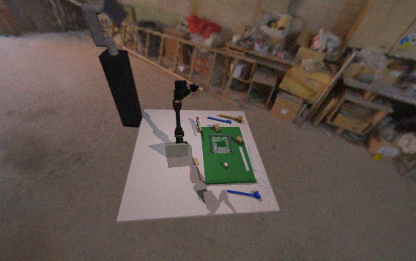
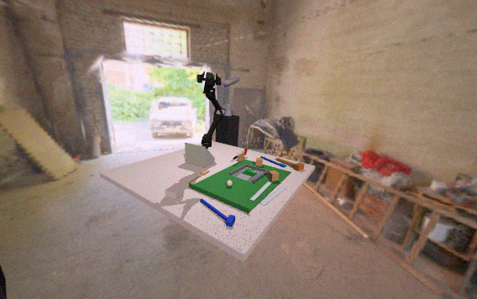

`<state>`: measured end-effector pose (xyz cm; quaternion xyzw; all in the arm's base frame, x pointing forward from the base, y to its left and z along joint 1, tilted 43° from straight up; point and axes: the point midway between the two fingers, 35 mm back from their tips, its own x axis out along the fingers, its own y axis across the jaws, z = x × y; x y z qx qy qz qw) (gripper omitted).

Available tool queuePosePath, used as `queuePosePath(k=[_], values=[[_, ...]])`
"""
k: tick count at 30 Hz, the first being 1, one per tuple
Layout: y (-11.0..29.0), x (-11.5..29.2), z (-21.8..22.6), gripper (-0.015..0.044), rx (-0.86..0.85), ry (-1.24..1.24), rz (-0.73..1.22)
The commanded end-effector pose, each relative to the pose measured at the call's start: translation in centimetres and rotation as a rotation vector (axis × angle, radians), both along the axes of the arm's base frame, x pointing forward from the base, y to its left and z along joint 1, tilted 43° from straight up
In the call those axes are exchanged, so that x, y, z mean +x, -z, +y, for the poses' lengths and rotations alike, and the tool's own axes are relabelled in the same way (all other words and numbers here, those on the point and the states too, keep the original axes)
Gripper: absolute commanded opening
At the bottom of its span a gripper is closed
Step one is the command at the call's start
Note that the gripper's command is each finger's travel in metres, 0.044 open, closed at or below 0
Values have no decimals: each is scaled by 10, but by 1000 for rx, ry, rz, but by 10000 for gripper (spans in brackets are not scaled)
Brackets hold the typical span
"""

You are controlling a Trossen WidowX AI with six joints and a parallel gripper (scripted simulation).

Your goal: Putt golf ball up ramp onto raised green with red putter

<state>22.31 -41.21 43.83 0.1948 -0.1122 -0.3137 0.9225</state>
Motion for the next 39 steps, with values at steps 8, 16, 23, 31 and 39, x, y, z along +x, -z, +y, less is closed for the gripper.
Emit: queuePosePath(k=[8,16,23,31,39], values=[[99,112,86,440,458,-320,75],[171,166,195,440,839,-559,233],[226,177,305,440,1174,-708,449],[275,144,429,440,1536,-770,793],[306,67,533,440,1835,-655,1244]])
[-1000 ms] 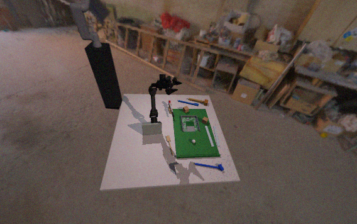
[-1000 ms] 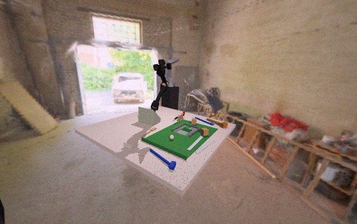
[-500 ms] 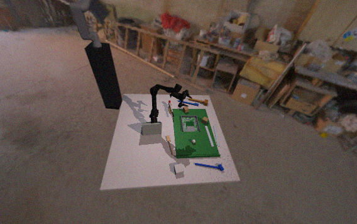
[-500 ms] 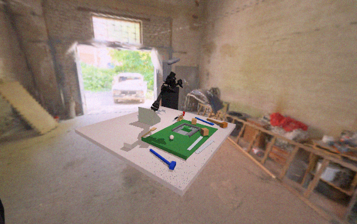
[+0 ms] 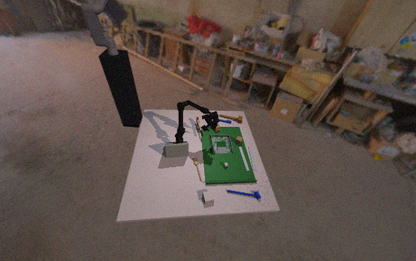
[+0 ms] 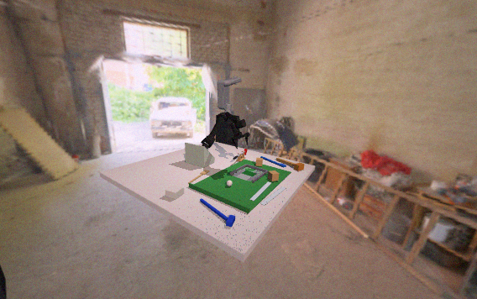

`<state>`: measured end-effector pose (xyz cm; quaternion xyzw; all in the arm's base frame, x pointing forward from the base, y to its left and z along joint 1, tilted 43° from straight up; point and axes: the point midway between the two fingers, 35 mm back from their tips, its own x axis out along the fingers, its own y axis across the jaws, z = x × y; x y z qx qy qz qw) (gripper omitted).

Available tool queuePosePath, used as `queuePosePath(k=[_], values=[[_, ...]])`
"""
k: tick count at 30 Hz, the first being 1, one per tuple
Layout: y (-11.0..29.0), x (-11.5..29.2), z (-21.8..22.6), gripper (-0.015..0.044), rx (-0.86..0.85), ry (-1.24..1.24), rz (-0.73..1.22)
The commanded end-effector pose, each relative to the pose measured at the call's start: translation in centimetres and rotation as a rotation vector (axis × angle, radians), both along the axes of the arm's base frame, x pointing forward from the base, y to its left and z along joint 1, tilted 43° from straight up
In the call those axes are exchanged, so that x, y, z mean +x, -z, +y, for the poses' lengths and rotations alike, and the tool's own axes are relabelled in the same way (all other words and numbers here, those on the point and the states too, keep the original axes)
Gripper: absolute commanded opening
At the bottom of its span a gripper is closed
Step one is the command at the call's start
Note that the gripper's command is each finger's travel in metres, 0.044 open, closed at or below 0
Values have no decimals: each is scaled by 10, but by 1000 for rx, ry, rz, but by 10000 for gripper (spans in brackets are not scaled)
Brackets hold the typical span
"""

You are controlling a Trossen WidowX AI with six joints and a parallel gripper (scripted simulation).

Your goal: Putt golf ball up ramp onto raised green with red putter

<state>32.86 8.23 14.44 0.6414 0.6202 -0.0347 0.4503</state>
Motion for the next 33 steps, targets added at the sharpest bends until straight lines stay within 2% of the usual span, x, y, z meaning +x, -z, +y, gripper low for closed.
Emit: queuePosePath(k=[1,6,15,33], values=[[15,-50,50,440,69,-100,266],[22,-106,88,440,89,-193,539],[29,-113,83,440,88,-196,550],[61,-120,114,440,90,-197,550]])
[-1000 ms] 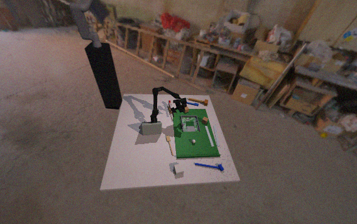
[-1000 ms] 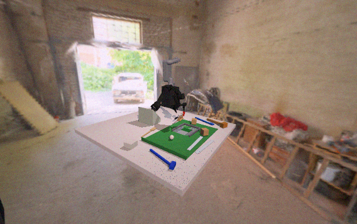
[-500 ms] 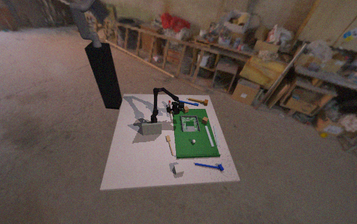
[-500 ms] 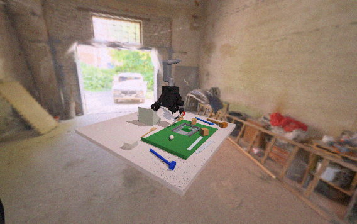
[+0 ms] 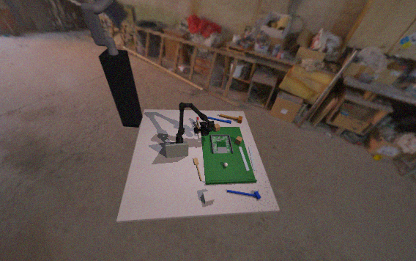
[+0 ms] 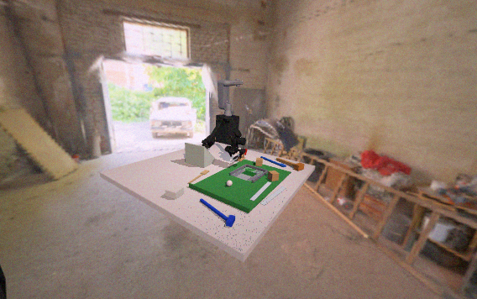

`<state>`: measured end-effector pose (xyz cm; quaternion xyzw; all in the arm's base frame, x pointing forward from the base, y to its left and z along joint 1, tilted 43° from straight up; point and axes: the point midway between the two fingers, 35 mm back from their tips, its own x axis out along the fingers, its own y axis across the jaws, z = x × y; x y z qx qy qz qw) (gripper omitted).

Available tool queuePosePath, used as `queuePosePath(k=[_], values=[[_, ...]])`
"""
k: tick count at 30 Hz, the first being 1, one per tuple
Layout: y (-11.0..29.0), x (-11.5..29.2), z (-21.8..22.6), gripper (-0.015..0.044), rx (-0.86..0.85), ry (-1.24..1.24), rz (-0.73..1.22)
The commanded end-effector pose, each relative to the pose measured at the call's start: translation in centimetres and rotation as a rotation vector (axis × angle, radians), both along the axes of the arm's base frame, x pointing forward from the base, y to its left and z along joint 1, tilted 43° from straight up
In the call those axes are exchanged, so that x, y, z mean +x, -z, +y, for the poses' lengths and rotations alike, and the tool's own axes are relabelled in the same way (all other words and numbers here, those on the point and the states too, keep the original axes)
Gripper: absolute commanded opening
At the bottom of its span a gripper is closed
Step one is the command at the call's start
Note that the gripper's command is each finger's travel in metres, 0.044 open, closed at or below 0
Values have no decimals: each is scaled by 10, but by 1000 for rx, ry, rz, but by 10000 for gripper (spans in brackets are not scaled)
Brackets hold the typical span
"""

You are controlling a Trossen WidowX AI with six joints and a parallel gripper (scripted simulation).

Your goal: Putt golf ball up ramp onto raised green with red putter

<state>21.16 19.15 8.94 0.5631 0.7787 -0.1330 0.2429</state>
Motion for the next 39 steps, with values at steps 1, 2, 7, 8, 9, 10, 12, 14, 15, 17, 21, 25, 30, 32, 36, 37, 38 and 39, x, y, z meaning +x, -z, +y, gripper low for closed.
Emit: queuePosePath(k=[1,2,7,8,9,10,12,14,15,17,21,25,30,32,36,37,38,39], values=[[6,-3,4,440,2,4,11],[6,-3,4,440,2,4,11],[10,-4,8,440,2,4,11],[11,-4,9,440,2,4,11],[12,-5,10,440,2,4,11],[14,-5,11,440,2,4,11],[16,-6,13,440,2,4,11],[18,-6,15,440,2,4,11],[19,-7,16,440,2,4,11],[22,-7,18,440,3,4,11],[23,-8,20,440,3,4,12],[20,-6,19,335,3,0,2],[20,-6,19,204,3,0,2],[20,-6,19,151,3,0,2],[20,-6,19,46,3,0,2],[20,-6,19,40,3,0,2],[20,-6,19,33,3,0,2],[20,-6,19,26,3,0,2]])
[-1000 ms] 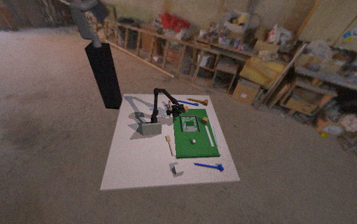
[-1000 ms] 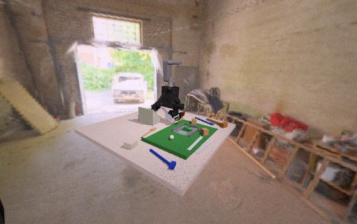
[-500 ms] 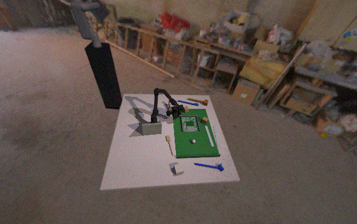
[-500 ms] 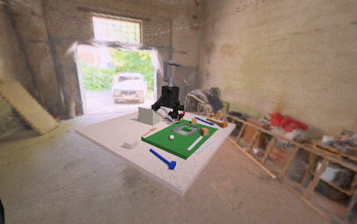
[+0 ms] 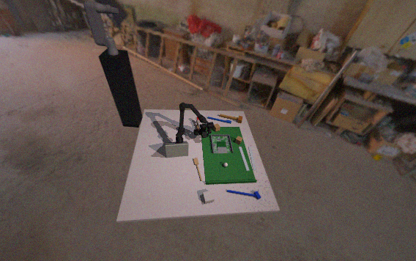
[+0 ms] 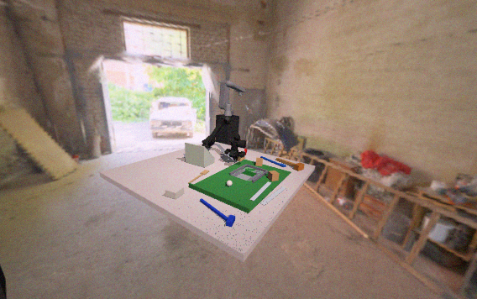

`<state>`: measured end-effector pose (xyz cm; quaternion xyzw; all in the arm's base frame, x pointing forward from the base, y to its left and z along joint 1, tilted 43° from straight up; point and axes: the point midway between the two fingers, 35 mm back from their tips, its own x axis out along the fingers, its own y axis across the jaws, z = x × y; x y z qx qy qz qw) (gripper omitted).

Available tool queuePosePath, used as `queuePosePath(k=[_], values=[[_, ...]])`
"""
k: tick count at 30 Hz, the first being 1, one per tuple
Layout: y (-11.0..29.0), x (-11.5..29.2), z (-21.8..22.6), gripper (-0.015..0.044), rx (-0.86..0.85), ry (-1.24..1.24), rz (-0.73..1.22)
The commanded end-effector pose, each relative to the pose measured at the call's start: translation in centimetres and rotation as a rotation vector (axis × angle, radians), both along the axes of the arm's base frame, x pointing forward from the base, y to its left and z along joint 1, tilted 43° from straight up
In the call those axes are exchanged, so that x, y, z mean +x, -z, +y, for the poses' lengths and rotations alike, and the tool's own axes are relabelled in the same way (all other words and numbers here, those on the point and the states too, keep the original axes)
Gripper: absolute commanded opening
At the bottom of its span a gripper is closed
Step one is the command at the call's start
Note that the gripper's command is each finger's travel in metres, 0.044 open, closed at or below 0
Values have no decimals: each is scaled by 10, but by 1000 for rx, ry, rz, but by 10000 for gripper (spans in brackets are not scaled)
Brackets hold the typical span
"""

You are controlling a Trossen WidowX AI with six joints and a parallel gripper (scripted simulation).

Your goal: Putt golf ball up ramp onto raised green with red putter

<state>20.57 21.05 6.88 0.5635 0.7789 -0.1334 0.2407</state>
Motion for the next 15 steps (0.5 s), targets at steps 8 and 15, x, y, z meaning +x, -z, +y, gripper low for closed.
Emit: queuePosePath(k=[8,15], values=[[-5,3,-5,0,-3,0,-4],[-25,13,-26,0,-14,2,-6]])
